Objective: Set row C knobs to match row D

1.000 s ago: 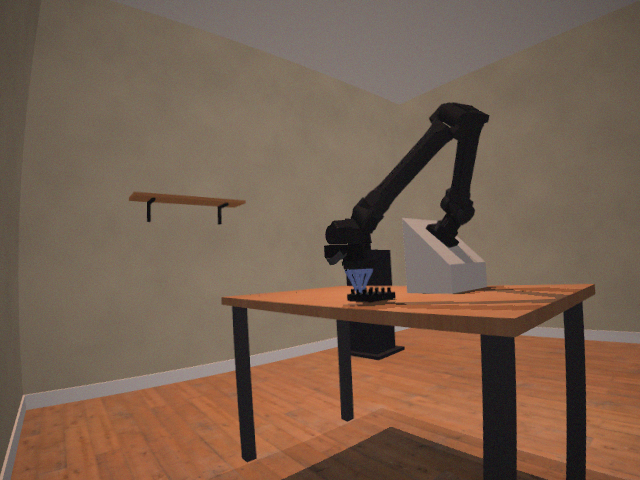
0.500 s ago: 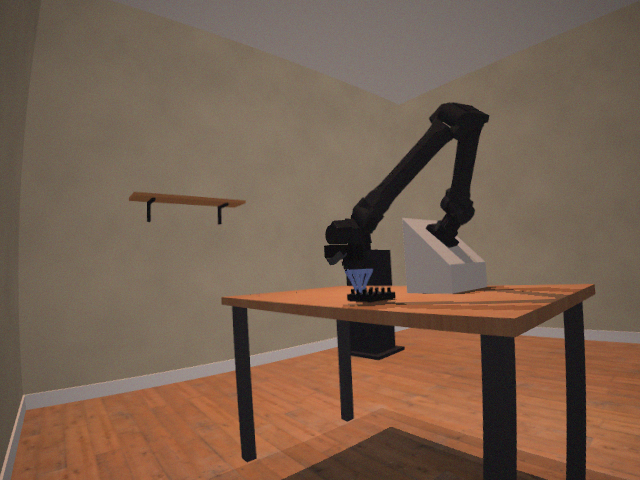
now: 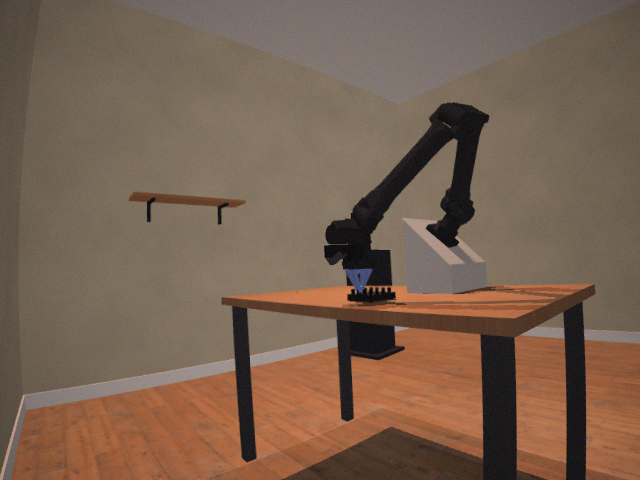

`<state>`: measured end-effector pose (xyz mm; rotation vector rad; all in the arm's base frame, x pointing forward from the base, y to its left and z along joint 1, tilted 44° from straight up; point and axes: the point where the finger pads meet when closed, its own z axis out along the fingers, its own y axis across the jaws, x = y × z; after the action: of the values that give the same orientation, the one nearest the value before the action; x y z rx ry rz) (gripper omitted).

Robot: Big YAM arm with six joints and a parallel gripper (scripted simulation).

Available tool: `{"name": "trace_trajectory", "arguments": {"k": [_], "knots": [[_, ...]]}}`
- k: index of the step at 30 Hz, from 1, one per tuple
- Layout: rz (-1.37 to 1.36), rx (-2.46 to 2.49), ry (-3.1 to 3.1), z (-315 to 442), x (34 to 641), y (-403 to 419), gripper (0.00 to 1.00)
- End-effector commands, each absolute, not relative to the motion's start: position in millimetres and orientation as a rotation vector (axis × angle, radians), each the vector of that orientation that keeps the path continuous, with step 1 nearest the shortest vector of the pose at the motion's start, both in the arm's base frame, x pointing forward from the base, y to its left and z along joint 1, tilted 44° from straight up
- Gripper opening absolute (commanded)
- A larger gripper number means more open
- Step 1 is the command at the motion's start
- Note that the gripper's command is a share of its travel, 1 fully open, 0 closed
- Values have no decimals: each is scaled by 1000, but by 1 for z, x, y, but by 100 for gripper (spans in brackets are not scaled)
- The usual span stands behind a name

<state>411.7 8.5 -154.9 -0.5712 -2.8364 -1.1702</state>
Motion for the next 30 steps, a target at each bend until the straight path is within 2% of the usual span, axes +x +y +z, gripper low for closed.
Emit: {"name": "trace_trajectory", "arguments": {"k": [1, 20, 30], "knots": [[-1178, -596, -2843, -155, 419, 4, 9], [-1178, -593, -2844, -155, 419, 4, 9], [-1196, -406, -2925, -155, 419, 4, 9]]}}
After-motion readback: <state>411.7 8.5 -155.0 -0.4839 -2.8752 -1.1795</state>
